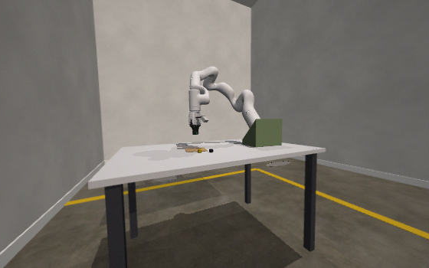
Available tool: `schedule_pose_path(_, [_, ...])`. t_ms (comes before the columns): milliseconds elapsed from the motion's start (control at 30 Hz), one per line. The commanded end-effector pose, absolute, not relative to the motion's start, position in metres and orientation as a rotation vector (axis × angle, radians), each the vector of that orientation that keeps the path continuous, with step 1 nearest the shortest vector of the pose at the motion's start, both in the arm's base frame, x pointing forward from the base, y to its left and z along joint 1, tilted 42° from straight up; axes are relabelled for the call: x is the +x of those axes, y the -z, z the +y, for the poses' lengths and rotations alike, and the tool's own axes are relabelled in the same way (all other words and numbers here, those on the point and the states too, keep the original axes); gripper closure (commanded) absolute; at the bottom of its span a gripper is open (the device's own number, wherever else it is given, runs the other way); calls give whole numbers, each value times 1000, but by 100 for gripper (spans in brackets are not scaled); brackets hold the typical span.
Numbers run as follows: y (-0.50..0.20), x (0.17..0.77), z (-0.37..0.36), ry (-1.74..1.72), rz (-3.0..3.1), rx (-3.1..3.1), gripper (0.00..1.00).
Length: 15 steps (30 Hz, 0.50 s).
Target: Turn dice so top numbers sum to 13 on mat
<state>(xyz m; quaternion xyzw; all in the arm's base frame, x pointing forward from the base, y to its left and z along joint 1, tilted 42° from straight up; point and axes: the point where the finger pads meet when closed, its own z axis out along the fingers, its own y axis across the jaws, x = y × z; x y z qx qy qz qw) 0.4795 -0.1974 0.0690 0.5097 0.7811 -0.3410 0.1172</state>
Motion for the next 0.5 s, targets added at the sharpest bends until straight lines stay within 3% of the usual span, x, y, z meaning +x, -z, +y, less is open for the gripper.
schedule_pose_path(0, [-70,480,-197,997,2286,1491,85])
schedule_pose_path(467, [-40,483,-158,911,1998,1756,85])
